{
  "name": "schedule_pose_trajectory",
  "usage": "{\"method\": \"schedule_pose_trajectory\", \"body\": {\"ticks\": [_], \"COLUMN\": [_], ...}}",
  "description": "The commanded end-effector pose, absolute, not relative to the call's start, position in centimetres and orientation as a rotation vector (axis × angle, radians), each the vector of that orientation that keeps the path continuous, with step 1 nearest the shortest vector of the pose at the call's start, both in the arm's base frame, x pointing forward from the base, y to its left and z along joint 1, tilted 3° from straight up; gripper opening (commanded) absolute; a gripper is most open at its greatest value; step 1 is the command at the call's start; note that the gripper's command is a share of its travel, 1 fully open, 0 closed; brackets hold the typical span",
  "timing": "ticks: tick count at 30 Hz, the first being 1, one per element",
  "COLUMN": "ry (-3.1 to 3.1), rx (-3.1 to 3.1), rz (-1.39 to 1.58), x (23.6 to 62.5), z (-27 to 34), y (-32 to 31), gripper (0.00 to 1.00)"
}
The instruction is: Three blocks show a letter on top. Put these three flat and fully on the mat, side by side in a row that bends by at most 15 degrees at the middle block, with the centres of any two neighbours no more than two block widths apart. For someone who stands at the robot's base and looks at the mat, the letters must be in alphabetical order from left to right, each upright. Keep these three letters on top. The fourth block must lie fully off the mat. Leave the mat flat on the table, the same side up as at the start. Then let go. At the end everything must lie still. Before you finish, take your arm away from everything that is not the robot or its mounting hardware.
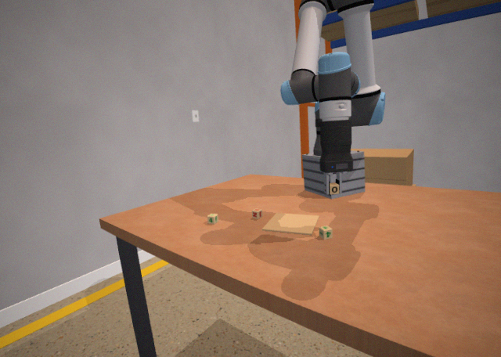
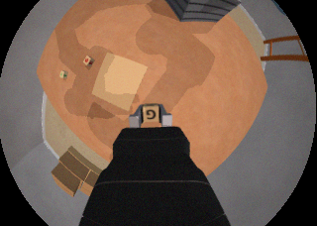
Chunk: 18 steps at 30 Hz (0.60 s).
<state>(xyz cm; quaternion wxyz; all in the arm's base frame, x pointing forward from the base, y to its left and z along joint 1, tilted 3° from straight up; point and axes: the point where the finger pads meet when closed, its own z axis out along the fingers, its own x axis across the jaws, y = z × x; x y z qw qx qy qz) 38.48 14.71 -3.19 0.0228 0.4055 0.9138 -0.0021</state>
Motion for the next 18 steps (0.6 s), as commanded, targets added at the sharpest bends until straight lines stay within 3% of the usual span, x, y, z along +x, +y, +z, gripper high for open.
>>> {"method": "schedule_pose_trajectory", "body": {"ticks": [1, 18], "ry": [2.735, 2.287], "rx": [1.449, 2.085], "rz": [0.000, 0.018], "x": [38.9, 40.0], "z": [-3.0, -2.7], "y": [13.1, 7.1], "gripper": [0.49, 0.49]}}
